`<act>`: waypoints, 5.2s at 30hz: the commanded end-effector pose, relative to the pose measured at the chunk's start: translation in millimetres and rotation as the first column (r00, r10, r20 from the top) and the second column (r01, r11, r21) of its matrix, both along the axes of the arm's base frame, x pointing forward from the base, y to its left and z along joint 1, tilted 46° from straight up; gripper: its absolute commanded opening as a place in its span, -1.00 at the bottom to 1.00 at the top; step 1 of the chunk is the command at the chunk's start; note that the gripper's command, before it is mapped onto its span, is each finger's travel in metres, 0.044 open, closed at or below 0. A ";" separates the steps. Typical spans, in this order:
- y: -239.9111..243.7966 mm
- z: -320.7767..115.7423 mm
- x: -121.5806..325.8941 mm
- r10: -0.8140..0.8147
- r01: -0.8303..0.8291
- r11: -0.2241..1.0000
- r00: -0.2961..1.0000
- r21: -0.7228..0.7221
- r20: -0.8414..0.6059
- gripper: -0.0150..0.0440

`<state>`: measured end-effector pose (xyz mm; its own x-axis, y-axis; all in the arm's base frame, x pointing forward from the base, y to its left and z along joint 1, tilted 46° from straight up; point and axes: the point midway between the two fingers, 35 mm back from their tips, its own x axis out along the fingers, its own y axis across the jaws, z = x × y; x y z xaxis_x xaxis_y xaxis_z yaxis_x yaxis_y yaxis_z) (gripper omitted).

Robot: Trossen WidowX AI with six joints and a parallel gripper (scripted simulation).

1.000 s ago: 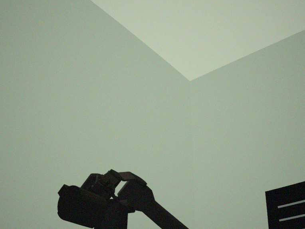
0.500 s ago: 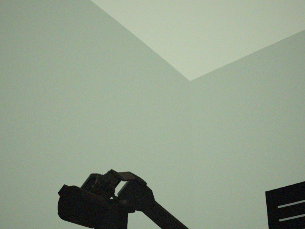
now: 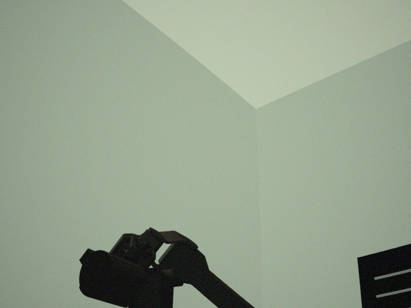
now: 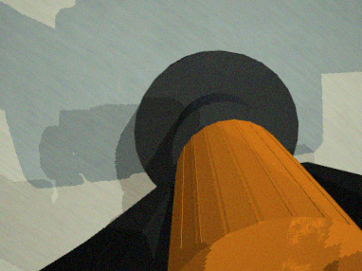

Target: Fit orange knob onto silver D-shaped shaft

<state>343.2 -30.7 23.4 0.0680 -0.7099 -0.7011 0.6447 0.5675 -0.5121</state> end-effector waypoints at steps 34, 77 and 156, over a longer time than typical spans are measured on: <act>-2.0 -0.2 1.9 -0.375 0.360 0.926 0.848 0.111 0.374 -0.49; -3.0 -3.2 0.9 -0.499 0.471 0.862 0.717 0.189 0.486 -0.49; -9.9 -13.6 -0.1 -0.496 0.469 0.863 0.721 0.186 0.484 -0.49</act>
